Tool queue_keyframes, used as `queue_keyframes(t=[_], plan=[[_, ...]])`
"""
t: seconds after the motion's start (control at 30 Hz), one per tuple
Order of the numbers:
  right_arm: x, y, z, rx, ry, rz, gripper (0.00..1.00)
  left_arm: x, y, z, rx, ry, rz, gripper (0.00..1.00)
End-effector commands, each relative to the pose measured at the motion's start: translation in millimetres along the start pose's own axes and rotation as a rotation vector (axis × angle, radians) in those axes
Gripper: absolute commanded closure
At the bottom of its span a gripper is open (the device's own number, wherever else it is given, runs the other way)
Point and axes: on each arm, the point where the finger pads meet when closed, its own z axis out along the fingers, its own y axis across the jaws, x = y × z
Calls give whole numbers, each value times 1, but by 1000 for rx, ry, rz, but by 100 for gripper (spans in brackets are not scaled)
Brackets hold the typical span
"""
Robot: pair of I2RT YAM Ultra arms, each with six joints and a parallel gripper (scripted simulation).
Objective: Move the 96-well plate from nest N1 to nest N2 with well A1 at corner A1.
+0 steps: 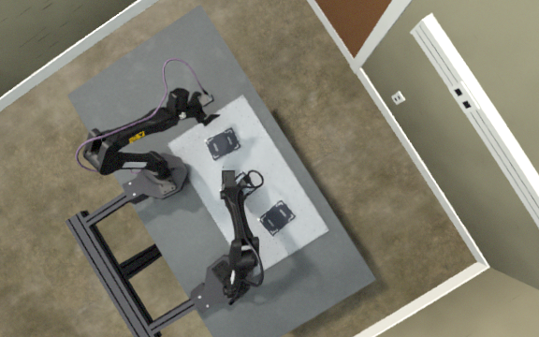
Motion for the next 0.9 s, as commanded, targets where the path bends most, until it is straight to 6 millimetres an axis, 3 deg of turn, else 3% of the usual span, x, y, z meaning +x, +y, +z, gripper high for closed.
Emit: queue_keyframes(t=[0.0, 0.1, 0.47, 0.53, 0.57, 0.63, 0.67, 0.87], plan=[[-1, 7, 3, -21, -21, -11, 21, -17, 5, -8, -12, -49, 8, 0], [-7, 11, 0, -37, -34, -3, 21, -17, 5, -8, -12, -49, 8, 0], [-1, 2, 30, -5, -20, -4, 21, -17, 5, -8, -12, -49, 8, 0], [-4, 3, 14, -11, -24, 0, 21, -17, 5, -8, -12, -49, 8, 0], [-4, 3, 14, -11, -24, 0, 9, -17, 5, -8, -12, -49, 8, 0], [-4, 3, 14, -11, -24, 0, 9, -17, 5, -8, -12, -49, 8, 0], [-4, 3, 14, -11, -24, 0, 0, -17, 5, -8, -12, -49, 8, 0], [-7, 4, 4, -41, -35, 3, 0, -17, 5, -8, -12, -49, 8, 0]])
